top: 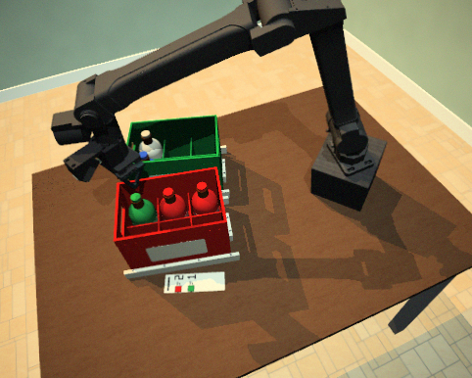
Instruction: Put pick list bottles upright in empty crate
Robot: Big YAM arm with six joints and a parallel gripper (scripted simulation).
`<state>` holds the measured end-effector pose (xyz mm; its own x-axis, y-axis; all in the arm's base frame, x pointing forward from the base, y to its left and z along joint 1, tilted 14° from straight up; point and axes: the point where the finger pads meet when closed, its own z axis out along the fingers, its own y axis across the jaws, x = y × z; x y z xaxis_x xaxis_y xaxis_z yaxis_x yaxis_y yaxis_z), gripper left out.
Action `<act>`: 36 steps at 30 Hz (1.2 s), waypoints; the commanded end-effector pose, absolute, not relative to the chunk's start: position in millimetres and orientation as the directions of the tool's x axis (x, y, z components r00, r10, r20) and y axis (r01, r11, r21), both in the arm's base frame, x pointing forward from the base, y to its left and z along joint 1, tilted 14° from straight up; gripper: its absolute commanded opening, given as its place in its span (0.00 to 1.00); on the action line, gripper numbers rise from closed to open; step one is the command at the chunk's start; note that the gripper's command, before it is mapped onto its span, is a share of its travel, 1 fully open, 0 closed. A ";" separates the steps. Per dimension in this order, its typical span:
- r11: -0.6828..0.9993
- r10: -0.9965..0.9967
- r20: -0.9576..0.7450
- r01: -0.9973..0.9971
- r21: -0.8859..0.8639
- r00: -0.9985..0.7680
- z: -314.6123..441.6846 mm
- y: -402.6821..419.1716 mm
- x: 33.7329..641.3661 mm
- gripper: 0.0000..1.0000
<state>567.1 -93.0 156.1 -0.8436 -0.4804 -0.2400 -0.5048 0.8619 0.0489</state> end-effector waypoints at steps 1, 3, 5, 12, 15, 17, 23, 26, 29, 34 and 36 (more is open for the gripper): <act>0.867 -0.474 -0.255 -0.498 0.034 -0.843 159.8 -106.7 572.4 0.61; 0.867 -0.474 -0.256 -0.498 0.034 -0.843 160.2 -106.8 572.6 0.61; 0.867 -0.474 -0.256 -0.498 0.034 -0.843 160.6 -106.8 572.8 0.61; 0.867 -0.474 -0.257 -0.498 0.033 -0.842 161.9 -107.0 573.5 0.61; 0.867 -0.474 -0.258 -0.498 0.032 -0.842 162.4 -107.0 573.8 0.61; 0.867 -0.474 -0.258 -0.498 0.032 -0.842 162.4 -107.0 573.8 0.61; 0.863 -0.480 -0.266 -0.504 0.027 -0.836 174.6 -80.0 556.1 0.61; 0.863 -0.480 -0.268 -0.504 0.024 -0.835 178.5 -69.4 547.5 0.61; 0.863 -0.480 -0.269 -0.504 0.024 -0.835 182.3 -58.5 538.4 0.61; 0.863 -0.480 -0.266 -0.504 0.026 -0.836 186.0 -47.5 528.3 0.61; 0.863 -0.480 -0.266 -0.504 0.028 -0.836 188.5 -40.1 521.8 0.61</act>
